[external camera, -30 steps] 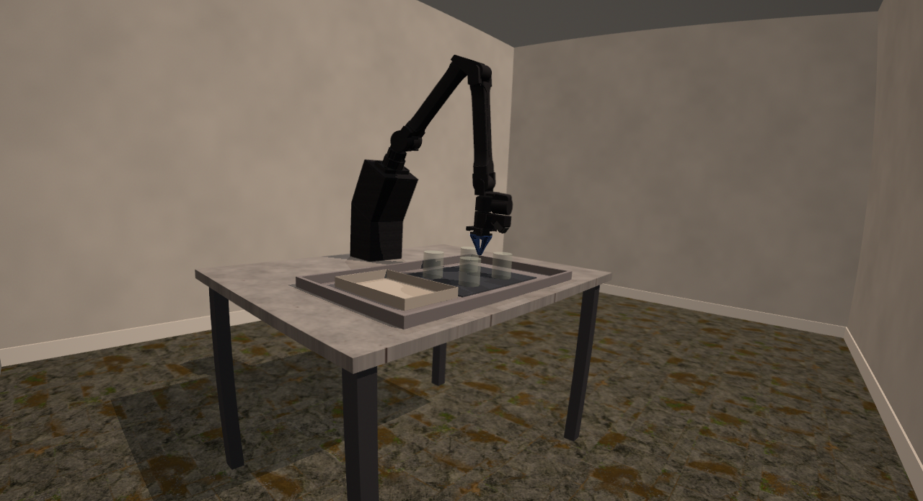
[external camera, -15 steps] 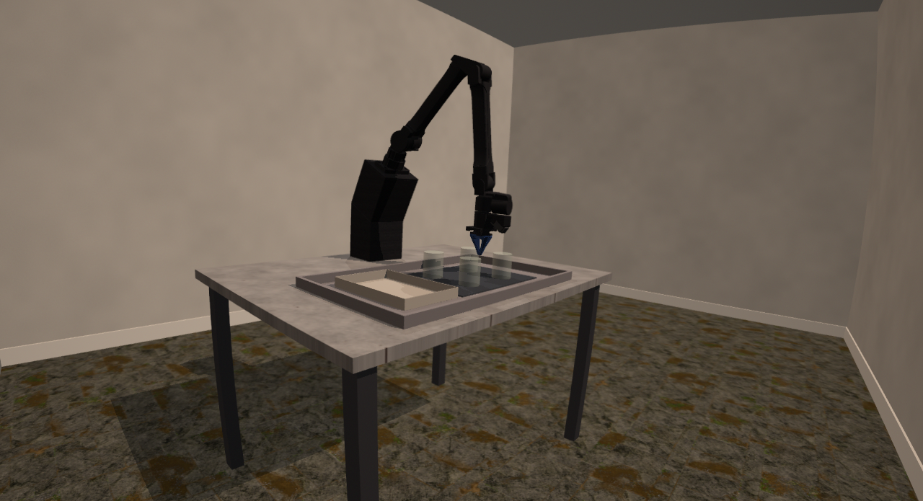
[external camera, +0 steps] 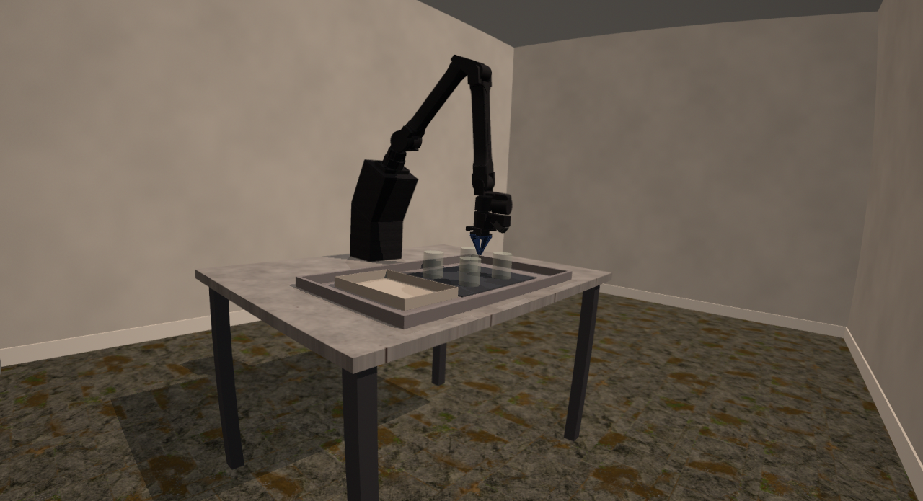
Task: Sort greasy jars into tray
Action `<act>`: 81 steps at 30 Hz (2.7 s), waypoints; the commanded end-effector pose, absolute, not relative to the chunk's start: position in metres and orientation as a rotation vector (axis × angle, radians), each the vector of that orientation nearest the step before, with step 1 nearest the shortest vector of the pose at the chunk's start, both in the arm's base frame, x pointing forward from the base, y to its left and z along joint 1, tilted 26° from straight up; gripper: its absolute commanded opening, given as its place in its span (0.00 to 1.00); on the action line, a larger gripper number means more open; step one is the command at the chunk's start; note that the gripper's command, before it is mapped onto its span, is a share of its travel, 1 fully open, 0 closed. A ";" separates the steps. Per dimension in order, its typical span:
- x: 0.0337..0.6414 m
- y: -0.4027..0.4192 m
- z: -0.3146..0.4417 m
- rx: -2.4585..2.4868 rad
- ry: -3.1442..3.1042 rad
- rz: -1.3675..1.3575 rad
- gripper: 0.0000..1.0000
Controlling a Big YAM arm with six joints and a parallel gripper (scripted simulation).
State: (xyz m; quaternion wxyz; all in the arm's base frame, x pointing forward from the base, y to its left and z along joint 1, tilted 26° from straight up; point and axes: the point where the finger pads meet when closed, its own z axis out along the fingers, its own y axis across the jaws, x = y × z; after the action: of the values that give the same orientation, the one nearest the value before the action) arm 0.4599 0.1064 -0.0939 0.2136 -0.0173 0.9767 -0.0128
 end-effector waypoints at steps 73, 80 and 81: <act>0.452 0.109 -0.090 -0.043 2.692 -0.029 0.00; 0.451 0.109 -0.091 -0.043 2.692 -0.029 0.00; 0.451 0.109 -0.091 -0.043 2.692 -0.029 0.00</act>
State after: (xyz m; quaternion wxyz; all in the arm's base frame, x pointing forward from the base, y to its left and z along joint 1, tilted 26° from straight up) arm 0.4571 0.1052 -0.0934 0.2206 -0.0142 0.9752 -0.0115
